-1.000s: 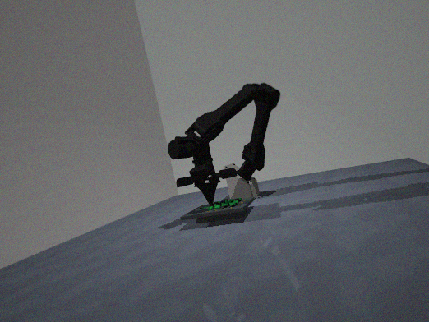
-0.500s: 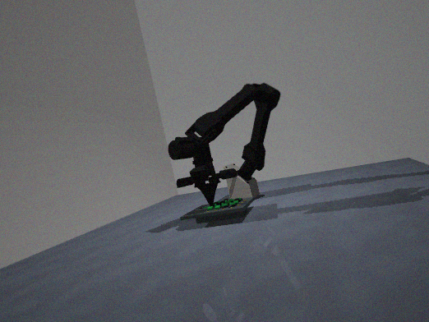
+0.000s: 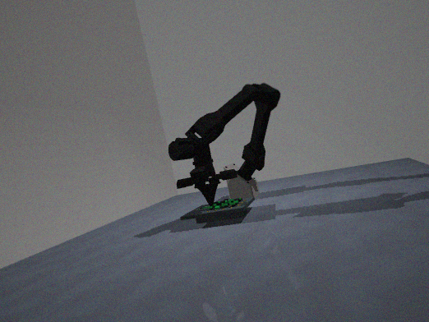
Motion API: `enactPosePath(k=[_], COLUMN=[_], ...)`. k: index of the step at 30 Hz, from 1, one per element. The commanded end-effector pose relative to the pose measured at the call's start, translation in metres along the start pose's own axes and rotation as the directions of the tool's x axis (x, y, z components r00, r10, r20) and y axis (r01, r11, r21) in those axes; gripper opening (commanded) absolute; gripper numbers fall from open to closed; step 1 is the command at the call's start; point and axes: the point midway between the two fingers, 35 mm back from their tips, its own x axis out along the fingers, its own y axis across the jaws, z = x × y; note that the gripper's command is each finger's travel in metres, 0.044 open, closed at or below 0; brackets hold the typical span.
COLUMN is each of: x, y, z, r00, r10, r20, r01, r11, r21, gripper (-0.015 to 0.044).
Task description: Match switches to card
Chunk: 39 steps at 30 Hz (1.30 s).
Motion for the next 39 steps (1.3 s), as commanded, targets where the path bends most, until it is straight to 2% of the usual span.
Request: enactPosePath(k=[1,5,7,12,19,24,28,39], x=[-0.003,-0.053,-0.064,-0.065,-0.065,-0.063,-0.032,-0.019], y=[0.000,-0.001,0.000,0.007,0.071,0.072,0.073,0.073], z=[0.000,0.003,0.002,-0.001,-0.036,-0.037,-0.039,-0.040], r00=[1.000,1.000,1.000,1.000,1.000,1.000,1.000,1.000], r10=[0.000,0.001,0.003,0.003,0.006,0.006,0.006,0.007], r20=[-0.001,-0.021,-0.026,-0.026,-0.028,-0.026,-0.003,-0.001], r01=[0.000,0.000,-0.003,-0.003,-0.006,-0.005,-0.006,-0.007], r11=[1.000,1.000,1.000,1.000,1.000,1.000,1.000,1.000], r21=[0.000,0.005,0.006,0.006,0.008,0.008,0.008,0.008], gripper=[0.0000,0.0000,0.0000,0.0000,0.0000,0.0000,0.0000,0.0000])
